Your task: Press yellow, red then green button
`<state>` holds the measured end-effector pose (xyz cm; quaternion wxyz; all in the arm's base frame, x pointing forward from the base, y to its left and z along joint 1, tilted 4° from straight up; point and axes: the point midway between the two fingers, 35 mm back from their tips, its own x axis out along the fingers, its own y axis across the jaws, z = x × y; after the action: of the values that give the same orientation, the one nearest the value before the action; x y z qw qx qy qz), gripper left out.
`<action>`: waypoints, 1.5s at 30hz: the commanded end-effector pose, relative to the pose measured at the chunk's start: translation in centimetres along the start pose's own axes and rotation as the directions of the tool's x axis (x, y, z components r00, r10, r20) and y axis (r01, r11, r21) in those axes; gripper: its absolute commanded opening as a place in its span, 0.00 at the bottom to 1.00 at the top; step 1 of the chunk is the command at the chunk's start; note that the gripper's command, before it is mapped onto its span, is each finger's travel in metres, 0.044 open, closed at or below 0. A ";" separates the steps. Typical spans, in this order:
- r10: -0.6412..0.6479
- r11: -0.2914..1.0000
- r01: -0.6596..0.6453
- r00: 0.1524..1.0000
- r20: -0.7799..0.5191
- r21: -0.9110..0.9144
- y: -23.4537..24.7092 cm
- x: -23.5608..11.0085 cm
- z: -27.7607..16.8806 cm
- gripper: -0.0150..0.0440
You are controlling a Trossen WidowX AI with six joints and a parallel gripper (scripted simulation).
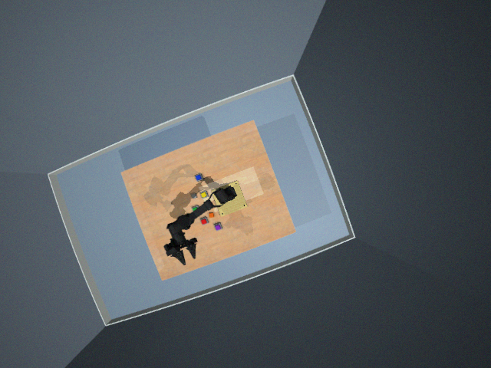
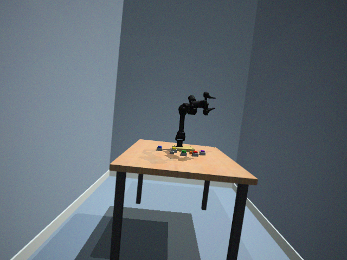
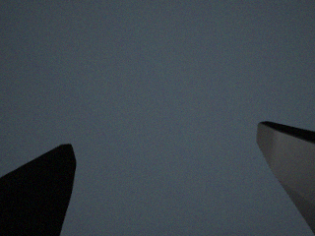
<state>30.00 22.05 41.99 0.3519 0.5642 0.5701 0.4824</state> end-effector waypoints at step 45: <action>-0.595 0.503 0.802 0.051 0.802 0.322 -19.1 -25.3 8.3 0.93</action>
<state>39.55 4.11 22.08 0.7990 0.4659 0.3789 0.0297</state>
